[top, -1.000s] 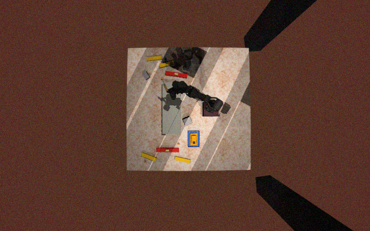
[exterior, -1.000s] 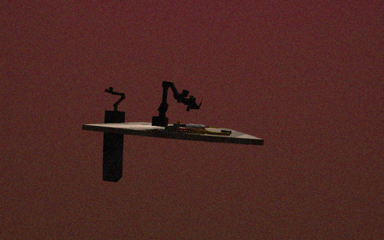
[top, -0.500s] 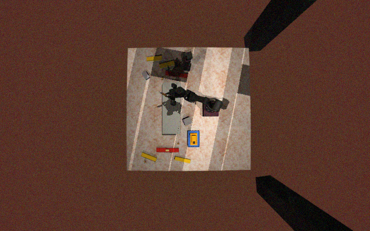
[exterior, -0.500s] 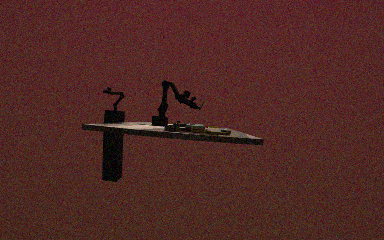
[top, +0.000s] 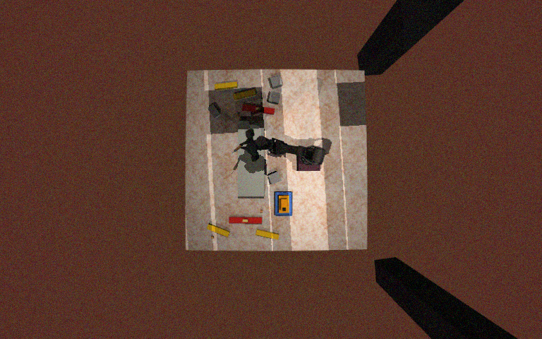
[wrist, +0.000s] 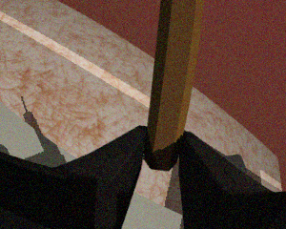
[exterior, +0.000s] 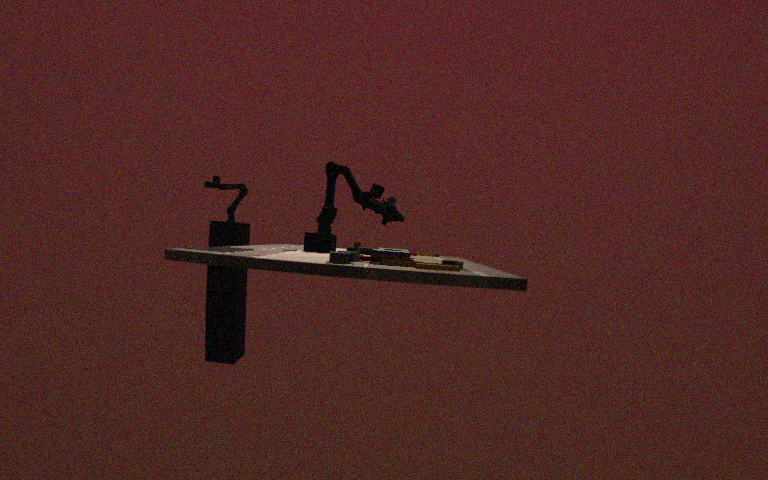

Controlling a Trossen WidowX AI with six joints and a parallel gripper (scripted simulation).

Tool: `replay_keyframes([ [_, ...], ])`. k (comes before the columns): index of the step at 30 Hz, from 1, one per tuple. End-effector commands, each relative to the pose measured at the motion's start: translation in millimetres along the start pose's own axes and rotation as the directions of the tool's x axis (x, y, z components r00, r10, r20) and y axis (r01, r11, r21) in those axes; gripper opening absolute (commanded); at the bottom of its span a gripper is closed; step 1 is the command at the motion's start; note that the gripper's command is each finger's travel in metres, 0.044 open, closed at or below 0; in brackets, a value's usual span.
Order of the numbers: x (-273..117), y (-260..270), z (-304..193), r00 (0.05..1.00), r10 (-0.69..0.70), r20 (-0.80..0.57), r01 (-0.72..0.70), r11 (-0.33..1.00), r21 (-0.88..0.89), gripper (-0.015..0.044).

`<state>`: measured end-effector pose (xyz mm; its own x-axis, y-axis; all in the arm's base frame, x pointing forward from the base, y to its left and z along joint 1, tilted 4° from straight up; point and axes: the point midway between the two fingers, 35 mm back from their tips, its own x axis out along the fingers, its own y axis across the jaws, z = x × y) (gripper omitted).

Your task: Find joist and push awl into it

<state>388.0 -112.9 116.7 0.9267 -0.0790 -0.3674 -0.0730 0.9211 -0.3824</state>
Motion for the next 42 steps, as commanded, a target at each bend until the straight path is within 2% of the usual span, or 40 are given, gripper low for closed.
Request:
replay_keyframes([
  [1,1.7,8.8,5.4,1.0,-0.007,0.005,0.008,0.987,-0.163,0.0],
  [11,5.0,31.8,17.7,1.0,-0.015,0.018,0.022,0.851,-0.525,0.0],
  [23,5.4,59.6,32.0,0.999,-0.026,0.038,0.046,0.528,-0.848,0.0],
  [33,2.9,82.8,43.3,0.998,-0.035,0.058,0.064,0.175,-0.982,0.0],
  [42,-1.5,103.4,52.9,0.996,-0.043,0.079,0.071,-0.162,-0.984,0.0],
])
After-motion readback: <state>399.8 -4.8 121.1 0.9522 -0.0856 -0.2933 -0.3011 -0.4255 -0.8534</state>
